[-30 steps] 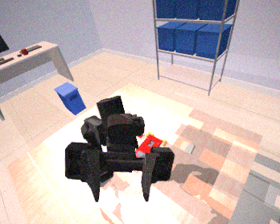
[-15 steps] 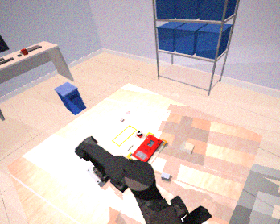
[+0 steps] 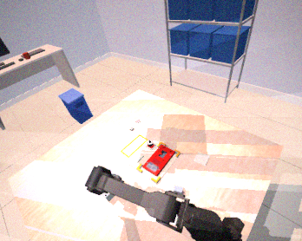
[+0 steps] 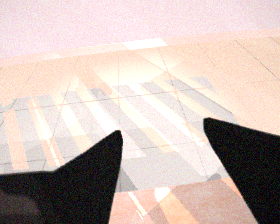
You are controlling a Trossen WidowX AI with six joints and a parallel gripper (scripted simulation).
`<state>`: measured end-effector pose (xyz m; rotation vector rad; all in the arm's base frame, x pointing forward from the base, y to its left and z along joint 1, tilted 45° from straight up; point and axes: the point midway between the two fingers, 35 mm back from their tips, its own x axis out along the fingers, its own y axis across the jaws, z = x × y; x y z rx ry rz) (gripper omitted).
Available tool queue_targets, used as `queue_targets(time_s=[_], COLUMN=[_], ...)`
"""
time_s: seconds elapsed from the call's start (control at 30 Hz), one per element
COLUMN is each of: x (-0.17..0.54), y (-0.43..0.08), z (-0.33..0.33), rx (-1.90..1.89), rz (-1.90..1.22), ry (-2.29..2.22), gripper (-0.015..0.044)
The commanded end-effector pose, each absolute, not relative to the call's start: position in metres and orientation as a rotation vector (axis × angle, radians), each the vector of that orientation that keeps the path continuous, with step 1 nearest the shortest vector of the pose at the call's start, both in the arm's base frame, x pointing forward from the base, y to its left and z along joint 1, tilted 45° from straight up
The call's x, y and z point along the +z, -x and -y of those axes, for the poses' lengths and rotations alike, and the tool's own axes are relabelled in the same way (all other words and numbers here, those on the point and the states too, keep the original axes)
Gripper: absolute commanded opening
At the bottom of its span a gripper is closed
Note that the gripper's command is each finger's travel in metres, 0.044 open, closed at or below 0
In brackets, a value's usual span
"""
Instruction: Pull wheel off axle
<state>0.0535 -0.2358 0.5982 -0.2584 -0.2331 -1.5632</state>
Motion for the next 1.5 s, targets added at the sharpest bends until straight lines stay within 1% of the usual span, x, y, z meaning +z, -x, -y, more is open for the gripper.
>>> queue_targets(time_s=[0.0, 0.17, 0.33, 0.4, 0.5, 0.7, 0.93, 1.1, 1.3, 1.47], x=[0.570, 0.527, 0.477, 0.456, 0.443, 0.384, 0.309, 0.254, 0.189, 0.138], y=[-0.096, -0.151, -0.207, -0.229, -0.249, -0.313, -0.373, -0.404, -0.424, -0.424], z=[0.260, 0.281, 0.288, 0.286, 0.278, 0.254, 0.206, 0.159, 0.095, 0.038], rx=[-1.476, -1.371, -1.268, -1.228, -1.155, -1.015, -0.880, -0.791, -0.700, -0.637], rz=[0.127, -0.006, -0.152, -0.212, -0.276, -0.457, -0.668, -0.826, -1.008, -1.151], ry=[0.194, 0.101, 0.022, -0.004, 0.042, 0.017, 0.007, 0.033, 0.106, 0.205], gripper=[0.0300, 0.0300, 0.0300, 0.0300, 0.0300, 0.0300, 0.0300, 0.0300, 0.0300, 0.0300])
